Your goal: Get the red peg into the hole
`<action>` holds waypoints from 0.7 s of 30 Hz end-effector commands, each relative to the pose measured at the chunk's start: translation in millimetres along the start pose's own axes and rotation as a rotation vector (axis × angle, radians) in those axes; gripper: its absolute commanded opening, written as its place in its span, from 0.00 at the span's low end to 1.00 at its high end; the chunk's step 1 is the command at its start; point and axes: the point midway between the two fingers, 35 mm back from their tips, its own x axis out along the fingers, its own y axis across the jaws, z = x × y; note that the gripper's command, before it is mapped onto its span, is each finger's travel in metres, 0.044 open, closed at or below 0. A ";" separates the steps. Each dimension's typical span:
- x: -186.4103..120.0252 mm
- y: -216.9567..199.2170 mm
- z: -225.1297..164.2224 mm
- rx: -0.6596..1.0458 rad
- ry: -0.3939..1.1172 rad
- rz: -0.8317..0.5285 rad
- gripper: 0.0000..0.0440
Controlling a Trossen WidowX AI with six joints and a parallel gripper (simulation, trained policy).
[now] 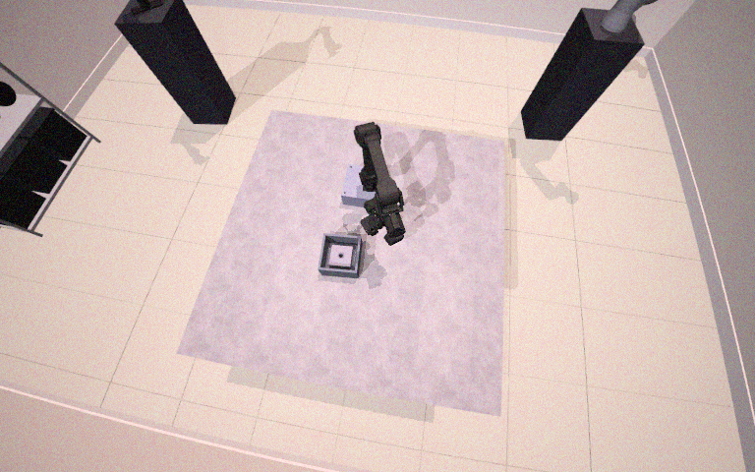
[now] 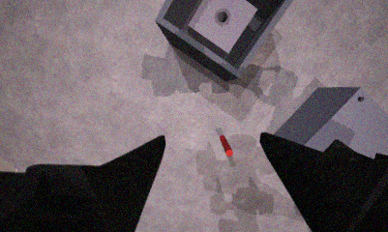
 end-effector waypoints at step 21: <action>89.4 -40.2 -66.7 0.090 0.053 -0.231 1.00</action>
